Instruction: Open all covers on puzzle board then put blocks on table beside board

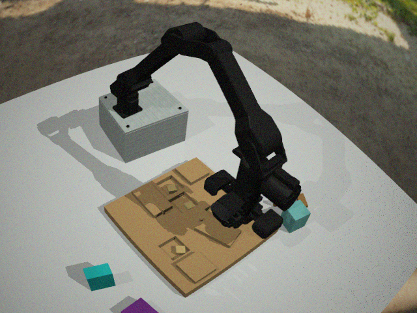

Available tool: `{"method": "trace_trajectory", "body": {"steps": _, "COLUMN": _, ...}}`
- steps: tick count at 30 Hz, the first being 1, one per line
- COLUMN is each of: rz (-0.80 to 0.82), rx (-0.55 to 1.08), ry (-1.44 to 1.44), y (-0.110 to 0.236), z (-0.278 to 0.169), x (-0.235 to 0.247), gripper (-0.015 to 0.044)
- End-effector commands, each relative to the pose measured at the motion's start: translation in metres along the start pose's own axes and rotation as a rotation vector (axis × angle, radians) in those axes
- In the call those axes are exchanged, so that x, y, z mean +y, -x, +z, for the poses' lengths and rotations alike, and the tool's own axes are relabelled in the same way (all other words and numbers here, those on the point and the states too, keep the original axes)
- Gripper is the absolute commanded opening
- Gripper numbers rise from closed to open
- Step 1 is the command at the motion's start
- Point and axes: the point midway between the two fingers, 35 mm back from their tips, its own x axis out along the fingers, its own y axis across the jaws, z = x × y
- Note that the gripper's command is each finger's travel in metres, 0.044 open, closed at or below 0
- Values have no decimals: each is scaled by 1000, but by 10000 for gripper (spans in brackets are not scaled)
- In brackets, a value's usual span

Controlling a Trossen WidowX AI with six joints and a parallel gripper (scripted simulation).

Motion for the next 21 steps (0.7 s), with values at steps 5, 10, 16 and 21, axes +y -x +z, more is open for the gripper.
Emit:
{"method": "trace_trajectory", "body": {"steps": 5, "rz": 3, "rx": -2, "ry": 5, "y": 1, "z": 7, "x": 6, "gripper": 0}}
{"method": "trace_trajectory", "body": {"steps": 10, "rz": 3, "rx": -3, "ry": 5, "y": 1, "z": 13, "x": 10, "gripper": 0}}
{"method": "trace_trajectory", "body": {"steps": 16, "rz": 4, "rx": -3, "ry": 5, "y": 1, "z": 19, "x": 14, "gripper": 0}}
{"method": "trace_trajectory", "body": {"steps": 21, "rz": 4, "rx": -3, "ry": 5, "y": 4, "z": 20, "x": 15, "gripper": 0}}
